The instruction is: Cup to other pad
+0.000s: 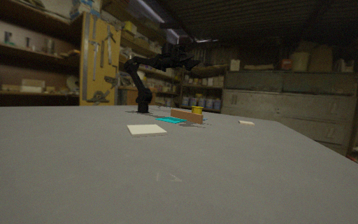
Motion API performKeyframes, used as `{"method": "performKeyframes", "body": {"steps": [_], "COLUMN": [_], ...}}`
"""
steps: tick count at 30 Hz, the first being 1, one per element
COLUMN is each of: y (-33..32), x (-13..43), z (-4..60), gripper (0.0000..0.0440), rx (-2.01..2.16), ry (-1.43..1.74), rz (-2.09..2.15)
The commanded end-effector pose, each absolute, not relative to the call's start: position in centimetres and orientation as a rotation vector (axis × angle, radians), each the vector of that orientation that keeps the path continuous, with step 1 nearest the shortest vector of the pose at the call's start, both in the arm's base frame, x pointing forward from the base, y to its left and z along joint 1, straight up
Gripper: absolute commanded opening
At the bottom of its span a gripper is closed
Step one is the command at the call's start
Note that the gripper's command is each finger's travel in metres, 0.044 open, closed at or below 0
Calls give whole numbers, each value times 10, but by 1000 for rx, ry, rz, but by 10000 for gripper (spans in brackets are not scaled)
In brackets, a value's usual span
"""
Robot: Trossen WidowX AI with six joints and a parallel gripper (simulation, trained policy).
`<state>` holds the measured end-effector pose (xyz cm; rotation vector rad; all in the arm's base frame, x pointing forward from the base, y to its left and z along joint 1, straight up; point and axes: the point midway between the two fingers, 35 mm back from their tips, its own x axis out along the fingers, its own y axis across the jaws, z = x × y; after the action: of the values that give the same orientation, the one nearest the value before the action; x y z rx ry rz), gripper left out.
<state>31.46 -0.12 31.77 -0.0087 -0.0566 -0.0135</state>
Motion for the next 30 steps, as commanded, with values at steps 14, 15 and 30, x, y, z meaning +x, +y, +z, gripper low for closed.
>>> {"method": "performKeyframes", "body": {"steps": [14, 15, 30], "y": [8, 8, 28], "x": [322, 323, 338], "z": [324, 324, 330], "gripper": [64, 64, 141], "rx": [40, 49, 197], "ry": [16, 26, 157], "rz": [9, 12, 58]}}
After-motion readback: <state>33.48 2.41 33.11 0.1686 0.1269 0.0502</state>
